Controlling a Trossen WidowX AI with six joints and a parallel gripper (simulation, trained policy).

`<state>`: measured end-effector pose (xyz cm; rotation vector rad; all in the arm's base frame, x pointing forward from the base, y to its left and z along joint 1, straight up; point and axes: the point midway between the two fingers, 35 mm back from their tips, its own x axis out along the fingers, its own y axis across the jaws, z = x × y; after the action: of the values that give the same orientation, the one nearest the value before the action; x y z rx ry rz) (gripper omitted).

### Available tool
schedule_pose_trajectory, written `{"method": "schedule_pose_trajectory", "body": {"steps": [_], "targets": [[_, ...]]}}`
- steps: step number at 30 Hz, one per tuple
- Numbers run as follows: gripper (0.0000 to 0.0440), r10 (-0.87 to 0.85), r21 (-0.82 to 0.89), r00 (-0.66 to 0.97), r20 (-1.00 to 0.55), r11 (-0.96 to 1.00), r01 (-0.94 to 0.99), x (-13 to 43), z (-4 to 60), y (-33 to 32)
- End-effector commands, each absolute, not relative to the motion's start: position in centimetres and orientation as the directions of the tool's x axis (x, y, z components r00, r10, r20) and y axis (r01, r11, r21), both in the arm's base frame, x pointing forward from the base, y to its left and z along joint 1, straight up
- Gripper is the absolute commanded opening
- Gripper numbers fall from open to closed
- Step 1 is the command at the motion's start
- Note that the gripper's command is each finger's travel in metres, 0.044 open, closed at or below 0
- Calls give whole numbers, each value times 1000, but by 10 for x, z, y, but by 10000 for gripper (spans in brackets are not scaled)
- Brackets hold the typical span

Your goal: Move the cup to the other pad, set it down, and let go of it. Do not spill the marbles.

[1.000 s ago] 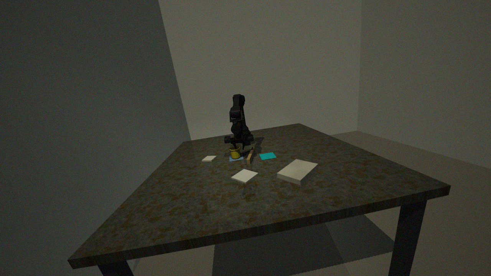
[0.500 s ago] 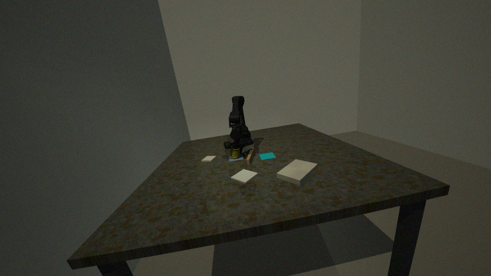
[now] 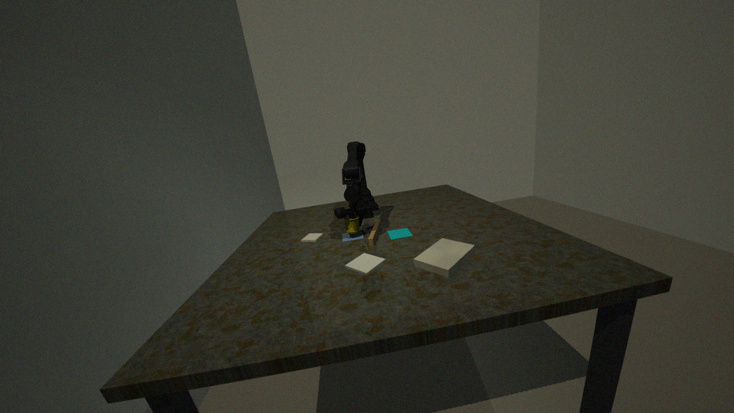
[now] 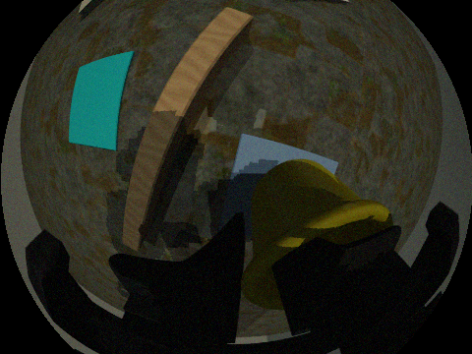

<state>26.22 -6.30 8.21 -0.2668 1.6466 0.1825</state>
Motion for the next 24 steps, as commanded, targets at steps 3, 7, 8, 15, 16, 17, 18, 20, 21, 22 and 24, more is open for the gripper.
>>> {"method": "schedule_pose_trajectory", "body": {"steps": [3, 7, 8, 15, 16, 17, 18, 20, 21, 22, 24], "targets": [[6, -60, -44, -45, -997, 951, -305, 272, 99, -55], [4, -59, -49, -23, -998, 948, -315, 279, 109, -49], [3, -58, -50, -17, -998, 947, -318, 281, 112, -48], [0, -57, -62, 23, -998, 939, -337, 294, 126, -33], [0, -57, -64, 29, -998, 938, -340, 296, 127, -31], [0, -57, -65, 36, -998, 937, -343, 298, 129, -28], [0, -56, -67, 42, -998, 936, -346, 299, 130, -25], [0, -55, -71, 54, -997, 933, -352, 303, 132, -19], [0, -54, -72, 60, -997, 932, -355, 305, 133, -16], [0, -54, -74, 66, -996, 931, -358, 306, 134, -13], [0, -52, -77, 77, -996, 928, -364, 309, 136, -7]]}}
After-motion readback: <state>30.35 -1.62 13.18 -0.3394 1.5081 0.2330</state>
